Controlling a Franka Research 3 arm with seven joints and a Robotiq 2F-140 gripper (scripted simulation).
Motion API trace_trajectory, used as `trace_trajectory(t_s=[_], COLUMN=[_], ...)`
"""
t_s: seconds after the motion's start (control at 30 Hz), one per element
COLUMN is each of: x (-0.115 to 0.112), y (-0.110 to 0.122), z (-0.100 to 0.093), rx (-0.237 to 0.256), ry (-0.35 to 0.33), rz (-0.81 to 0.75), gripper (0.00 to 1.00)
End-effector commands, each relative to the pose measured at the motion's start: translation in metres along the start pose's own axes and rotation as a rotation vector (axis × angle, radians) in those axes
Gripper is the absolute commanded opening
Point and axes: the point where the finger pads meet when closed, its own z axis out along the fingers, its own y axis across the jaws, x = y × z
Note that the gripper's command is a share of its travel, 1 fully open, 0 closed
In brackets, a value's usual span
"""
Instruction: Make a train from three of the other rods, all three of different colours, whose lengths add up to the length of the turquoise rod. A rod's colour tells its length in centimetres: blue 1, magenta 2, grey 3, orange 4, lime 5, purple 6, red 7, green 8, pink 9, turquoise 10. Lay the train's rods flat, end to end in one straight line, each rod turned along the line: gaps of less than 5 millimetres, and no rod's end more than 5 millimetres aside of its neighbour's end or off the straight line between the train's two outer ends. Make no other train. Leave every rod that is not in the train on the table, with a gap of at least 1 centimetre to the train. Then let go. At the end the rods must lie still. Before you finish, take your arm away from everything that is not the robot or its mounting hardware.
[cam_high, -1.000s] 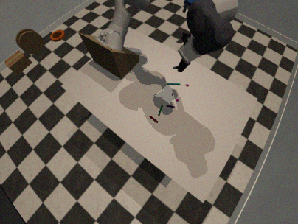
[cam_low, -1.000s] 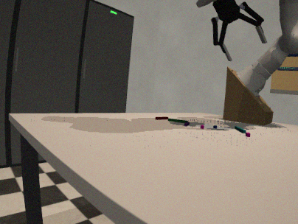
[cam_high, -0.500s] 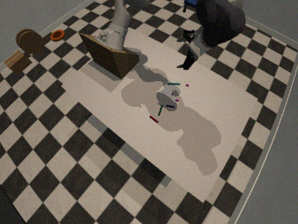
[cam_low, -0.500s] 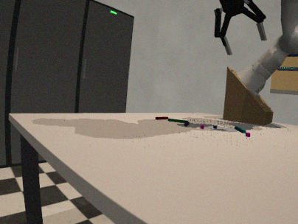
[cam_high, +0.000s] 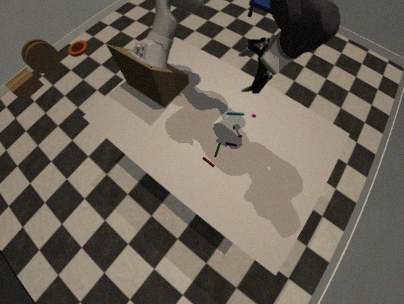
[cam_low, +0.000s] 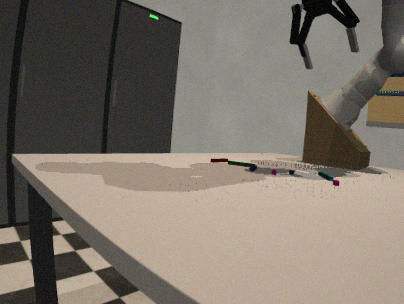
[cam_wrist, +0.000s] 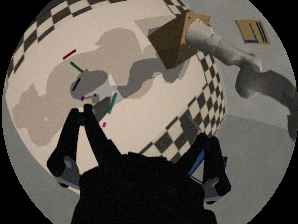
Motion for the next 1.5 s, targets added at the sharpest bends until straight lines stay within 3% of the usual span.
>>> trace_trajectory(t_s=[0.0, 0.6, 0.63, 0.7, 1.37, 1.4, 1.47], x=[-0.003, -0.003, -0.008, -0.009, -0.009, -0.017, -0.018], y=[0.001, 0.001, 0.005, 0.006, 0.006, 0.013, 0.015], z=[-0.011, -0.012, -0.034, -0.038, -0.038, -0.062, -0.067], rx=[0.051, 0.056, 0.133, 0.148, 0.148, 0.220, 0.234], ry=[0.042, 0.047, 0.127, 0.143, 0.143, 0.228, 0.247], rz=[-0.095, -0.102, -0.214, -0.235, -0.235, -0.348, -0.372], gripper=[1.00, 1.00, 1.00, 1.00, 1.00, 1.00, 1.00])
